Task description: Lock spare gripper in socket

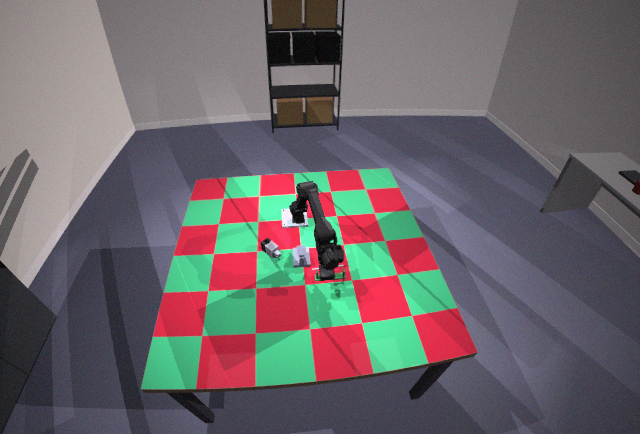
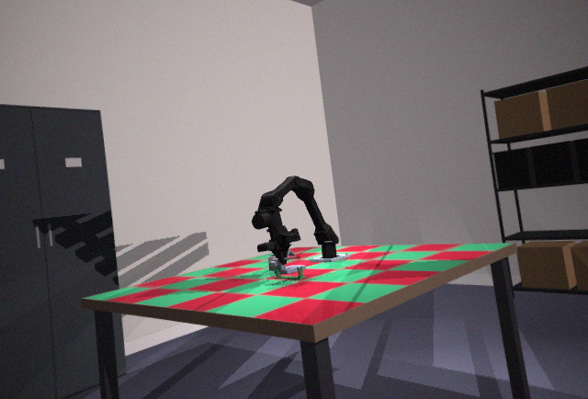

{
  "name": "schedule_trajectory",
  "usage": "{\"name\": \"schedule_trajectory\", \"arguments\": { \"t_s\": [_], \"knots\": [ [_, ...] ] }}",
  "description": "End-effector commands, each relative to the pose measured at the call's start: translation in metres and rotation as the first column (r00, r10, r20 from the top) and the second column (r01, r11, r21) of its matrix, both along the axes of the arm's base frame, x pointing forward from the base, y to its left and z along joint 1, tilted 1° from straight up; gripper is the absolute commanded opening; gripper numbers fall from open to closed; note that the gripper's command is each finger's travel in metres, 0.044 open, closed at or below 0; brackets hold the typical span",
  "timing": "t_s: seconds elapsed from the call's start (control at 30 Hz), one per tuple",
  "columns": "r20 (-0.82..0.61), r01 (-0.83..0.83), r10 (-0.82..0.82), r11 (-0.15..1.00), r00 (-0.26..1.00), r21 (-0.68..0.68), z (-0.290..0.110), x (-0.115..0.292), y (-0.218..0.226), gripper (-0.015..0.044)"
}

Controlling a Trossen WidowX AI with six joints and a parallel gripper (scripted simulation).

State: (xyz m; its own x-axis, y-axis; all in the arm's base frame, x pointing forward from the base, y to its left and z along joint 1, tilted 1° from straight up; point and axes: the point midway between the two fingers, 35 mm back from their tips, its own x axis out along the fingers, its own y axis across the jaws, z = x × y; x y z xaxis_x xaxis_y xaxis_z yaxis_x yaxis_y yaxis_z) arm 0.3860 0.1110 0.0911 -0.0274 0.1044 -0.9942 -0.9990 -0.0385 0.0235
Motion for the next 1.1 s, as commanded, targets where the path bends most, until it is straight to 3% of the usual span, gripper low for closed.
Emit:
{"name": "schedule_trajectory", "arguments": {
  "t_s": [0.0,1.07],
  "knots": [
    [-0.002,-0.007,0.007,1.0,1.0,-0.003,-0.006,0.001,-0.001,0.0],
    [0.012,-0.005,0.005,1.0,1.0,0.003,-0.036,0.001,0.0,0.0]
  ]
}}
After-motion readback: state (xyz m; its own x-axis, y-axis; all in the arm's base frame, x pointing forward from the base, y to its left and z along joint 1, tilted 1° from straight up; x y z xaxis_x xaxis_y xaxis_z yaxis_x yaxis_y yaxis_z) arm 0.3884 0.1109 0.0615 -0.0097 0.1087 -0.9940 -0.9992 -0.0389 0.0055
